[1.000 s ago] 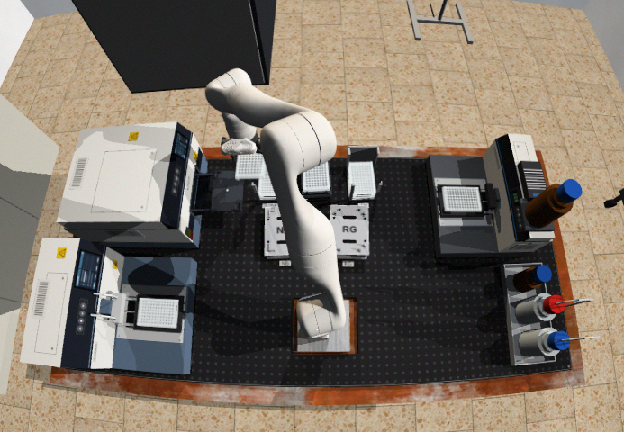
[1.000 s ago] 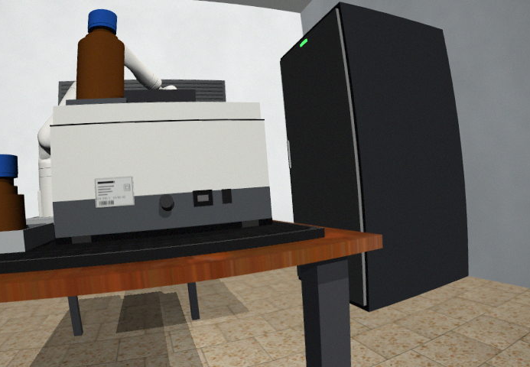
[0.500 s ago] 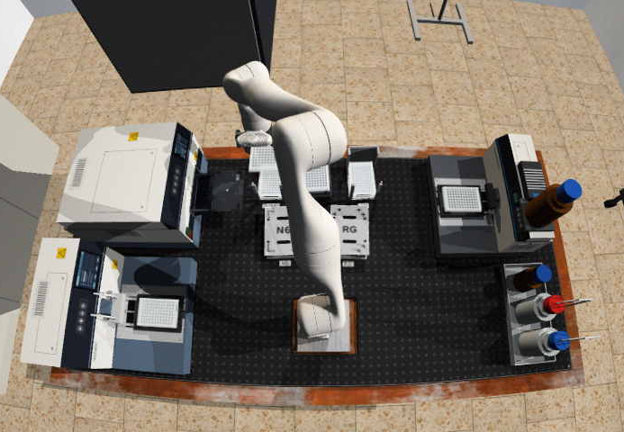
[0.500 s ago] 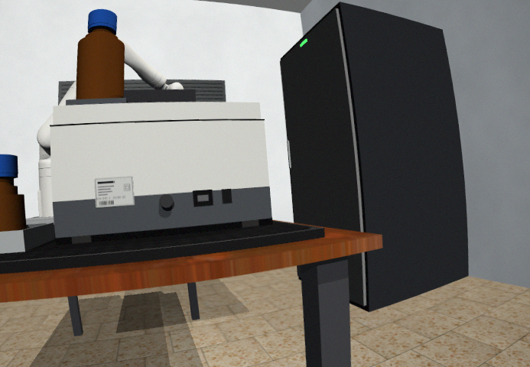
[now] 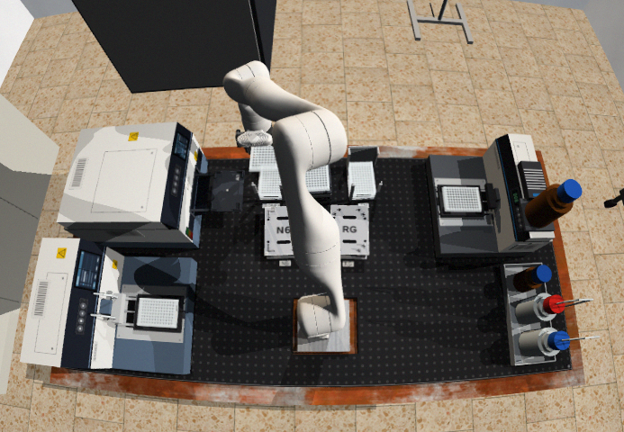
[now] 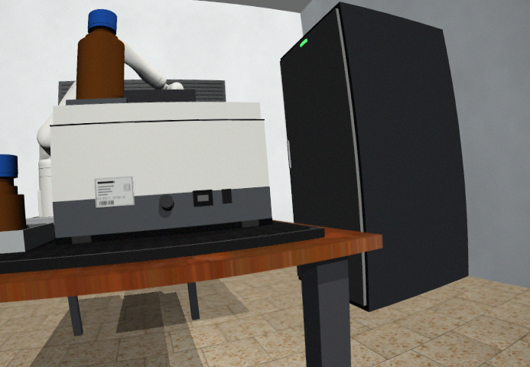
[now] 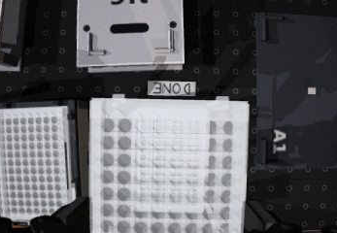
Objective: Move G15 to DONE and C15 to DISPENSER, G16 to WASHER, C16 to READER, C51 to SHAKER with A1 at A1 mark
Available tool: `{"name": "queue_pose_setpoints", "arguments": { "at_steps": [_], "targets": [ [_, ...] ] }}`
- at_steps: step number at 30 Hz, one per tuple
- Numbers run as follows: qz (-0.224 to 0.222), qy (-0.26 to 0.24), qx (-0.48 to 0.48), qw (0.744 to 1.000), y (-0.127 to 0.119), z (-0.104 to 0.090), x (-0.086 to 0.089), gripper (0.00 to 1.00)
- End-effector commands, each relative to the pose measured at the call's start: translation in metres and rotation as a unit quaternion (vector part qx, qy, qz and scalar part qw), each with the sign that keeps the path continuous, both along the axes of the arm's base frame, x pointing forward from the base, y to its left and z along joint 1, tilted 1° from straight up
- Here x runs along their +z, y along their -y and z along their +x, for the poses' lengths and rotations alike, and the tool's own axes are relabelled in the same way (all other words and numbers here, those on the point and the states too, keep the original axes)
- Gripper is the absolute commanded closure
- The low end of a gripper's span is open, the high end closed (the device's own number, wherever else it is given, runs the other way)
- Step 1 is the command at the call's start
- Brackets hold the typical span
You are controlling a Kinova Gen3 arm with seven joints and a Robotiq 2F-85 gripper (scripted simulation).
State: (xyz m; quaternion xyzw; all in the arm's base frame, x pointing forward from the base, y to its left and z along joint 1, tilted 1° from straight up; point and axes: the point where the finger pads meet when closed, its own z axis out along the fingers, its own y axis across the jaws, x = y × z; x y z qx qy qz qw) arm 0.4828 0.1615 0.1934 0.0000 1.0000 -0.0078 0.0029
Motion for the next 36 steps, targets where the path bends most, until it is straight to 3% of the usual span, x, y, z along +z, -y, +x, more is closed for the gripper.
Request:
{"name": "queue_pose_setpoints", "arguments": {
  "at_steps": [1, 36],
  "targets": [
    [0.000, 0.001, 0.000, 1.000, 0.000, 0.000, 0.001, 0.06],
    [0.000, 0.001, 0.000, 1.000, 0.000, 0.001, -0.039, 0.06]
  ]
}}
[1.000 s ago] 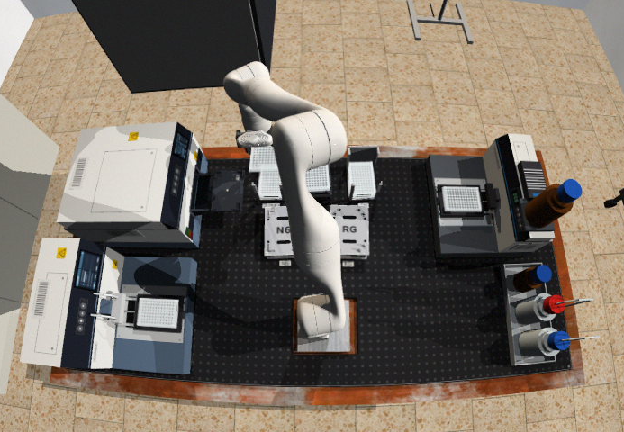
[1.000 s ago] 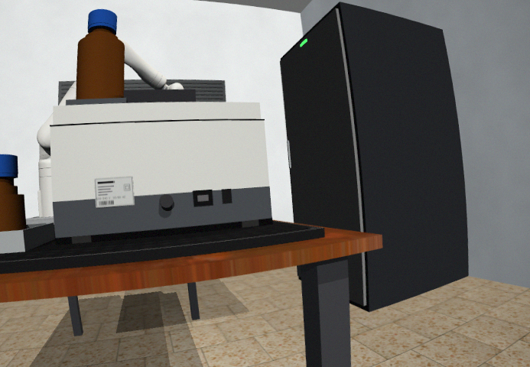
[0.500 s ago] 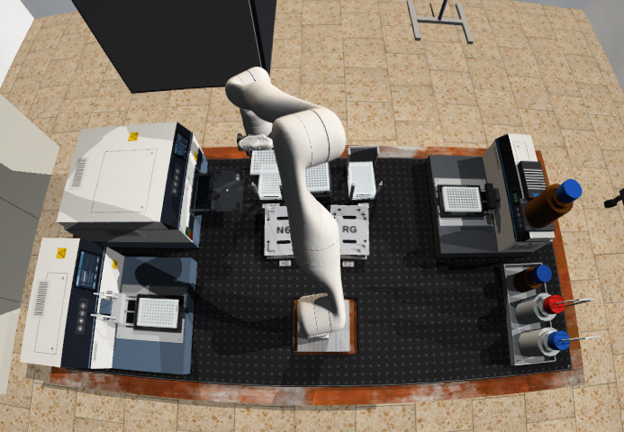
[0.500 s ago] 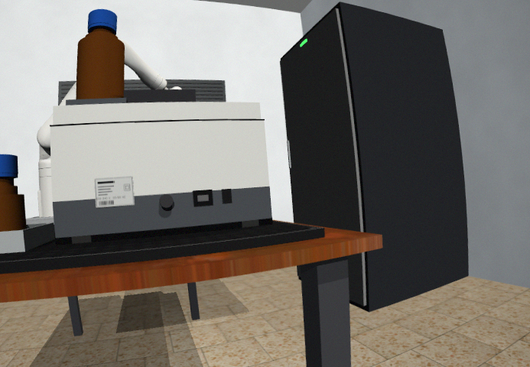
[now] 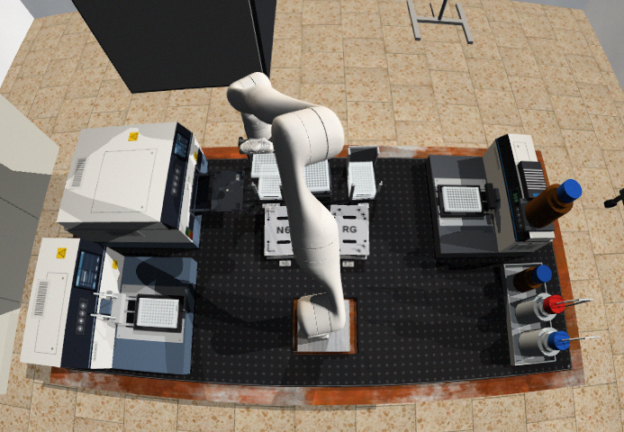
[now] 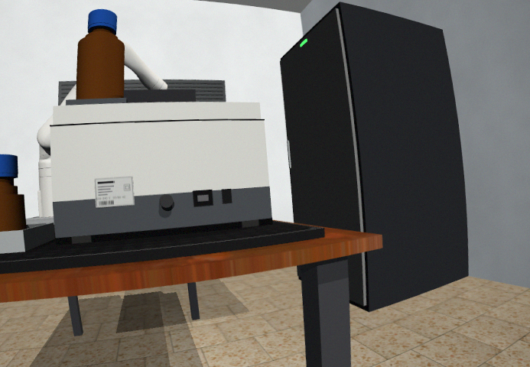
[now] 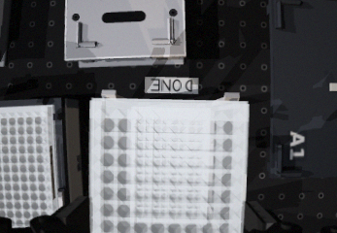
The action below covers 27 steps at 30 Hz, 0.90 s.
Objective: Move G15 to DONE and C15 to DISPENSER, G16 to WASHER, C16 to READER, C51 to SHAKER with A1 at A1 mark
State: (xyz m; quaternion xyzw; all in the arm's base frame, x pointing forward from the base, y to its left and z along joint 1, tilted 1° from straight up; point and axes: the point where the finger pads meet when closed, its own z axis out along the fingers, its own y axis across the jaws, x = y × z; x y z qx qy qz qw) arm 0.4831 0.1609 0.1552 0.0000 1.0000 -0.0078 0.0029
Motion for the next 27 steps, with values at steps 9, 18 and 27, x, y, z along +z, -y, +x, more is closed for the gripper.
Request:
{"name": "queue_pose_setpoints", "arguments": {
  "at_steps": [9, 18, 27],
  "targets": [
    [0.000, 0.001, 0.000, 1.000, 0.000, 0.001, -0.013, 0.06],
    [0.000, 0.001, 0.000, 1.000, 0.000, 0.001, -0.022, 0.06],
    [0.000, 0.001, 0.000, 1.000, 0.000, 0.001, -0.026, 0.06]
  ]
}}
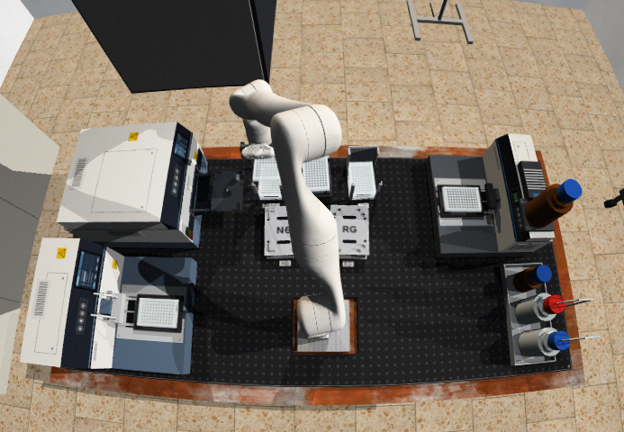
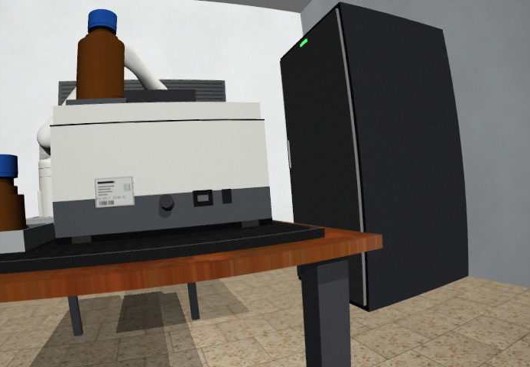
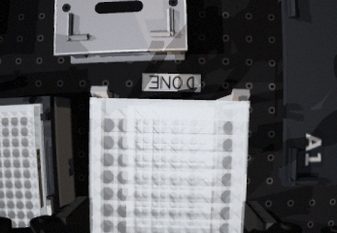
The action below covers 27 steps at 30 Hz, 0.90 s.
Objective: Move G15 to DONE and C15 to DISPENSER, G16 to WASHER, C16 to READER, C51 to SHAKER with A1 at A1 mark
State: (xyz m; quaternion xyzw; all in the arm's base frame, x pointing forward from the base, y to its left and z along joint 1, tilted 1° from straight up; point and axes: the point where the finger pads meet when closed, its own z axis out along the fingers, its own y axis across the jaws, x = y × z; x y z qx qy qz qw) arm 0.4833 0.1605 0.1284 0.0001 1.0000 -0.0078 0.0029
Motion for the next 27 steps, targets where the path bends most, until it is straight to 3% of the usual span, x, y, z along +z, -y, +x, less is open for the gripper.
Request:
{"name": "queue_pose_setpoints", "arguments": {
  "at_steps": [1, 27],
  "targets": [
    [0.000, 0.001, 0.000, 1.000, -0.0002, 0.0005, 0.0010, 0.06],
    [0.000, 0.001, 0.000, 1.000, -0.0001, 0.0005, -0.0069, 0.06]
  ]
}}
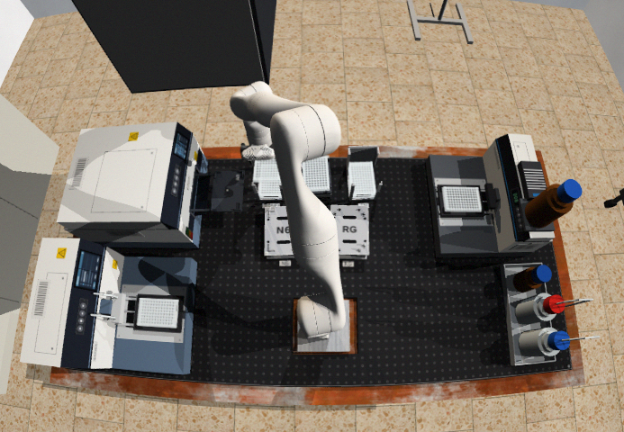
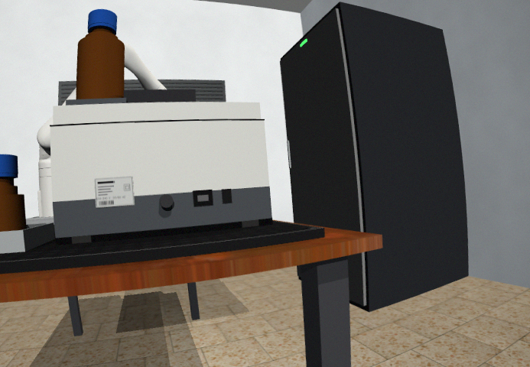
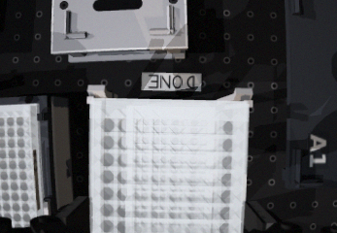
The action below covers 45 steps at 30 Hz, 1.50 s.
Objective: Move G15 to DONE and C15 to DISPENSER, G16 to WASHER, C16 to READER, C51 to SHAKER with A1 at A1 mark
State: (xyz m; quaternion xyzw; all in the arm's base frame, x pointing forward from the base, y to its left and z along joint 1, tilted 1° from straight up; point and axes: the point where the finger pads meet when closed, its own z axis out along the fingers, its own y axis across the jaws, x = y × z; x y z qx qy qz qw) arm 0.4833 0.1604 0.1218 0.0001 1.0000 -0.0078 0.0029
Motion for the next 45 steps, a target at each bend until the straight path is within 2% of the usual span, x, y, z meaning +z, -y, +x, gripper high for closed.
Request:
{"name": "queue_pose_setpoints", "arguments": {
  "at_steps": [1, 45],
  "targets": [
    [0.000, 0.001, 0.000, 1.000, 0.000, 0.000, -0.001, 0.06],
    [0.000, 0.001, 0.000, 1.000, 0.000, 0.001, -0.028, 0.06]
  ]
}}
